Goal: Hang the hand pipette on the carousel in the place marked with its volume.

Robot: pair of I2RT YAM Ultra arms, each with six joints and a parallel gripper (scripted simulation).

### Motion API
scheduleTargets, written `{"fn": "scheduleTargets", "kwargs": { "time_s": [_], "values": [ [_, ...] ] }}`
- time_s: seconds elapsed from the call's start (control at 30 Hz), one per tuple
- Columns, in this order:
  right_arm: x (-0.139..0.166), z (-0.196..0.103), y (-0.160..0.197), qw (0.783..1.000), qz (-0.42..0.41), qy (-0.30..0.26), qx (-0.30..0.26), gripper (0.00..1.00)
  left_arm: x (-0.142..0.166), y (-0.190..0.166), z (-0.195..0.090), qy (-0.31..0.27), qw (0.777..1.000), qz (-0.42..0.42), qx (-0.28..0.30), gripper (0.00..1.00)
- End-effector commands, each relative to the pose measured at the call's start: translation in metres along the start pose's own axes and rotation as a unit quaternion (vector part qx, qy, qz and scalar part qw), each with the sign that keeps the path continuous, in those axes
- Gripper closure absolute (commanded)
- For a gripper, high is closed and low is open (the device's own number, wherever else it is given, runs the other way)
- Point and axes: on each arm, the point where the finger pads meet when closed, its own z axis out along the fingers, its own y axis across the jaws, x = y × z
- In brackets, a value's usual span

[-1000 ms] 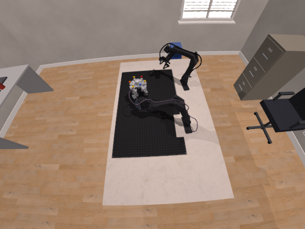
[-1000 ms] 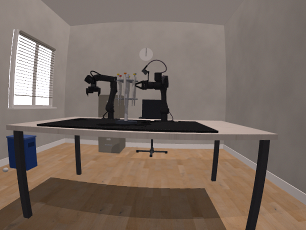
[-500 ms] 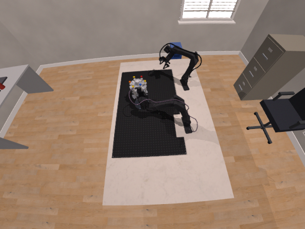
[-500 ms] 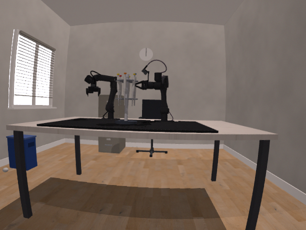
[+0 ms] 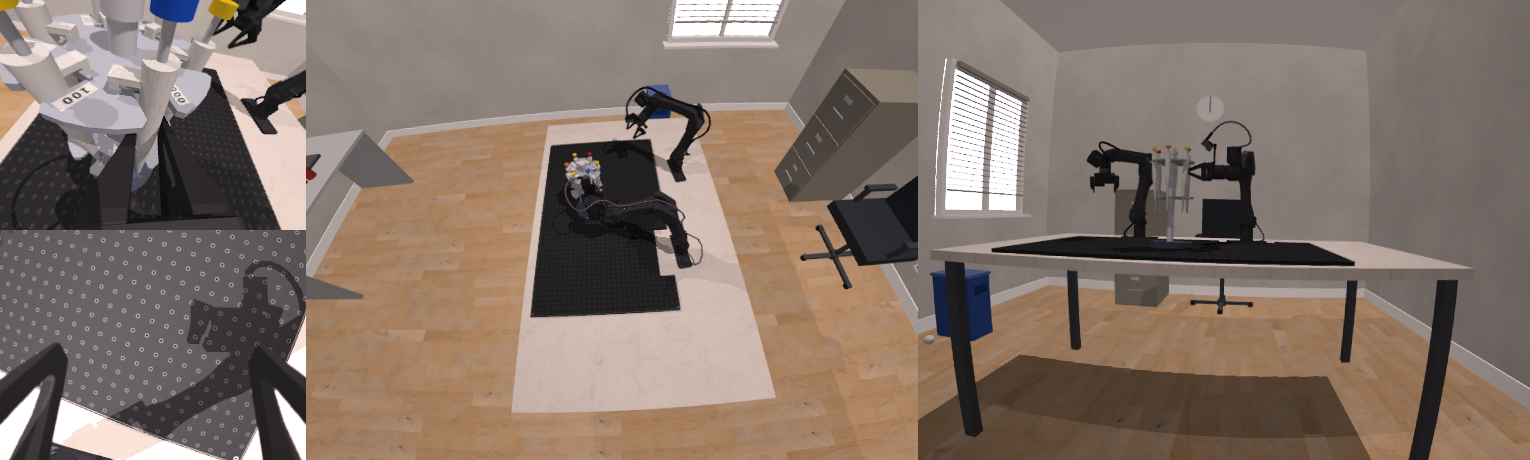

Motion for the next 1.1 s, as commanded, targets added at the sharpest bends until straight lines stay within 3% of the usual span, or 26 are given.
{"fn": "scheduleTargets", "kwargs": {
  "time_s": [0.0, 1.07],
  "values": [
    [-0.0098, -0.0057, -0.0042, 1.000, -0.012, -0.021, 0.009, 0.00, -0.0094, -0.0083, -0.0026, -0.006, 1.000, 0.022, 0.008, 0.88],
    [-0.0098, -0.0057, -0.0042, 1.000, -0.012, -0.021, 0.009, 0.00, -0.0093, -0.0052, -0.0018, -0.008, 1.000, 0.026, 0.008, 0.88]
  ]
}}
